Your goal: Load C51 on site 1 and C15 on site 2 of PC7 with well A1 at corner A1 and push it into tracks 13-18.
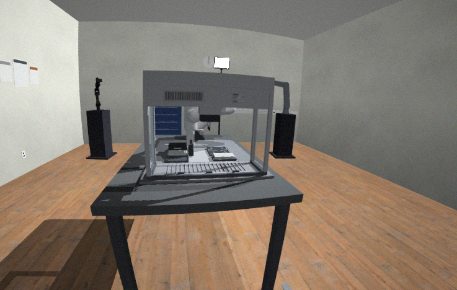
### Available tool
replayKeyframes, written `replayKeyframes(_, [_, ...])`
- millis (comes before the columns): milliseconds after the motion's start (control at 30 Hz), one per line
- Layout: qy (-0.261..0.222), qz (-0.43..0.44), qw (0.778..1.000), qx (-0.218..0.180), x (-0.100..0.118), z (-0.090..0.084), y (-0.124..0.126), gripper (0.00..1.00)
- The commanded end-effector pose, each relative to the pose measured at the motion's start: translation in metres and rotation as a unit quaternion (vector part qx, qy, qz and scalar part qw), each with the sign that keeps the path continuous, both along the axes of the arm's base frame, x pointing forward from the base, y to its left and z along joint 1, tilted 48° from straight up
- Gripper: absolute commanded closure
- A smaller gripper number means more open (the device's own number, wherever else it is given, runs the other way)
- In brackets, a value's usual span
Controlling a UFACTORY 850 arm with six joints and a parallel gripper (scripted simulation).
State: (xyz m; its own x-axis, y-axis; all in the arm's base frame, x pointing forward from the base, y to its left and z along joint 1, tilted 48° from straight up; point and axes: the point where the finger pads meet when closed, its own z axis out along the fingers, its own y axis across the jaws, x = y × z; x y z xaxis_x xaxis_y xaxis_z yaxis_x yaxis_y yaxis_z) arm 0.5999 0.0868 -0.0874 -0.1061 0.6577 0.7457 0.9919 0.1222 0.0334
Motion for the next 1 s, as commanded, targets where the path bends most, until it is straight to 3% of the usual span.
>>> replayKeyframes(0, [-0.001, 0.000, 1.000, 0.000, 0.000, 0.003, 0.001, 0.00])
replayKeyframes(533, [-0.001, 0.000, 1.000, 0.000, 0.000, 0.006, 0.004, 0.00])
replayKeyframes(967, [-0.001, 0.000, 1.000, 0.000, 0.001, 0.019, -0.011, 0.00])
